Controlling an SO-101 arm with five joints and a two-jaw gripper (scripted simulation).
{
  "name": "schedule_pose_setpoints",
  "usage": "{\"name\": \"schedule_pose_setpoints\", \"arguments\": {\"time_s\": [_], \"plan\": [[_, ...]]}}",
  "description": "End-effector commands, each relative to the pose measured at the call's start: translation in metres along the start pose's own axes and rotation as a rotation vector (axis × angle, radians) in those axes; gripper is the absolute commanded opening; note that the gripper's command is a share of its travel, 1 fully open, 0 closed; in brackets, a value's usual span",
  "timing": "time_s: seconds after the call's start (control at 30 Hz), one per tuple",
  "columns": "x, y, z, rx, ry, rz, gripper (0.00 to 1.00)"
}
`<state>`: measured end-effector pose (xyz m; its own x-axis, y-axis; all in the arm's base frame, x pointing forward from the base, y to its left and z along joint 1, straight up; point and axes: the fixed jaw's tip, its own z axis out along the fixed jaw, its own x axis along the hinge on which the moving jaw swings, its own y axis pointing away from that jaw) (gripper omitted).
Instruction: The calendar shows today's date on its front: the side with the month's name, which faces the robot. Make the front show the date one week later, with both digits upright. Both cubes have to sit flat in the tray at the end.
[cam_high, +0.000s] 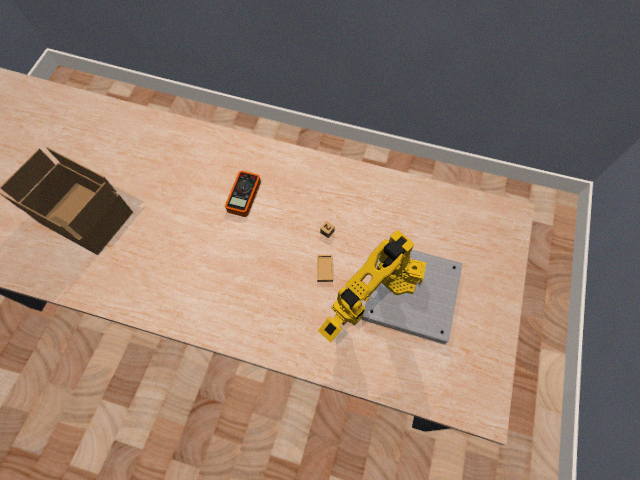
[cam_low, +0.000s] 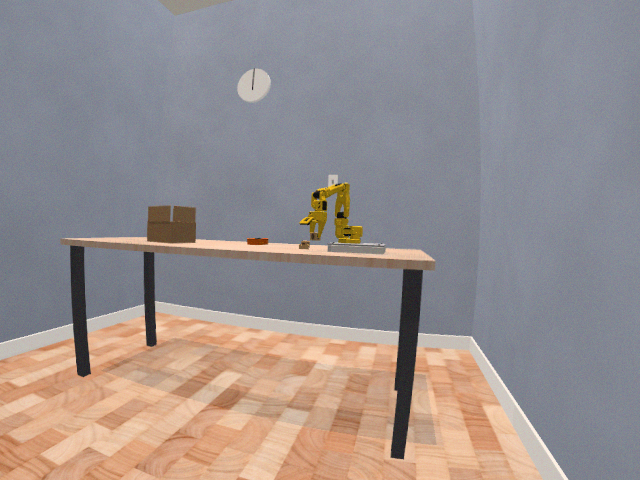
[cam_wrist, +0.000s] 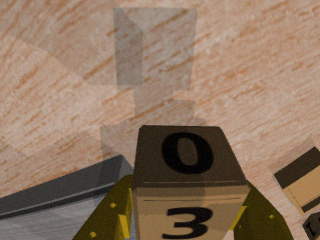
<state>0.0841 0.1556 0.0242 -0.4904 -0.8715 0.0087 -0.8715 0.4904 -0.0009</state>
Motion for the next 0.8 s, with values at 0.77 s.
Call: {"name": "schedule_pose_setpoints", "arguments": {"time_s": [0.77], "plan": [[0.0032,0.0022,0.0107,-0.001,0.021,0.004,0.00]]}}
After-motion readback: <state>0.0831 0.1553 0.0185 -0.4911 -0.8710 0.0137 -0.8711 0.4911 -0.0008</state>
